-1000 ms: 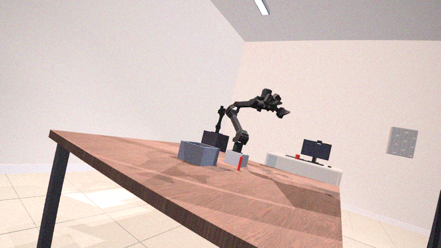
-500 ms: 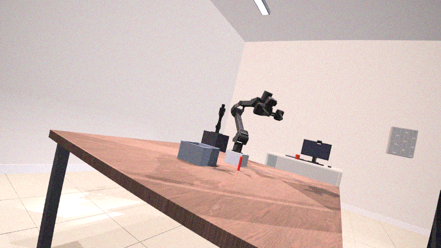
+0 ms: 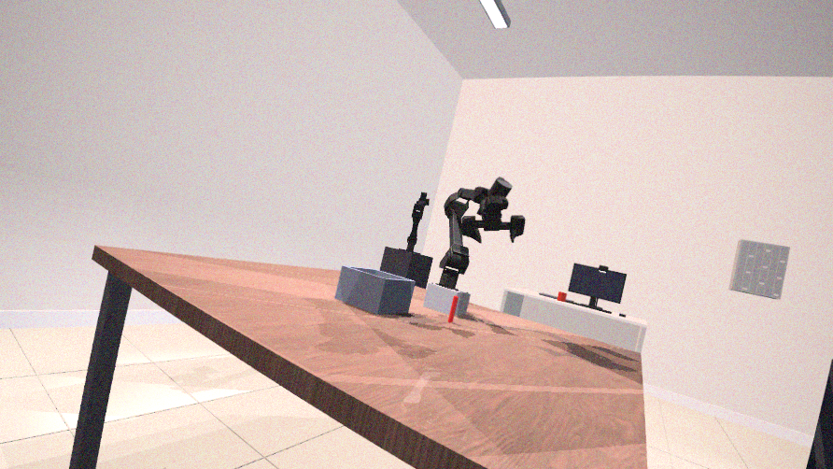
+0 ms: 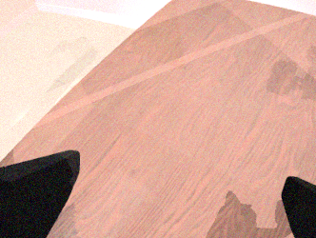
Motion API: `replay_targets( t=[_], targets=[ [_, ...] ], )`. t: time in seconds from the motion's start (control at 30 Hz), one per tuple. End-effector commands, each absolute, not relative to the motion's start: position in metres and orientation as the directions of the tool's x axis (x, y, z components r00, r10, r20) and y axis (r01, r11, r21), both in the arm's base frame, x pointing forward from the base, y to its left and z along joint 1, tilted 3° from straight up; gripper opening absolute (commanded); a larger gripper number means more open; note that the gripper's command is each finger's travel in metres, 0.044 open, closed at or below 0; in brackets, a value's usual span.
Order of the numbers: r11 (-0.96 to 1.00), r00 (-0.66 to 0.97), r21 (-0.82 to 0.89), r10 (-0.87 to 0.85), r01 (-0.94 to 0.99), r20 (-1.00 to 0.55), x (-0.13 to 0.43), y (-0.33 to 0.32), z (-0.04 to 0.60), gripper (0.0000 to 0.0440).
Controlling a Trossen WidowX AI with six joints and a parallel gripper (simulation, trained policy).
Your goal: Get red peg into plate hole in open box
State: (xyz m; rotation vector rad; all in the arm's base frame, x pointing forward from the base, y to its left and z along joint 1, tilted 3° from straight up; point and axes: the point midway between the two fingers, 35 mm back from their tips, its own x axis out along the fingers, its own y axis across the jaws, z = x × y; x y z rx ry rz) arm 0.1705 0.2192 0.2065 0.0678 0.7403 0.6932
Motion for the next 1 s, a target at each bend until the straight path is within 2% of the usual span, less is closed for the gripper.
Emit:
replay_targets(
  t=[0.0,0.47,0.97],
  targets=[
    [0.826,0.524,0.311,0.545,-0.47,-0.655,0.175,0.212,0.191,0.044],
    [0.95,0.427,0.308,0.298,-0.048,-0.854,0.18,0.174,0.133,0.044],
    [0.908,0.215,0.121,0.035,0.402,-0.976,0.17,0.137,0.075,0.044]
  ],
)
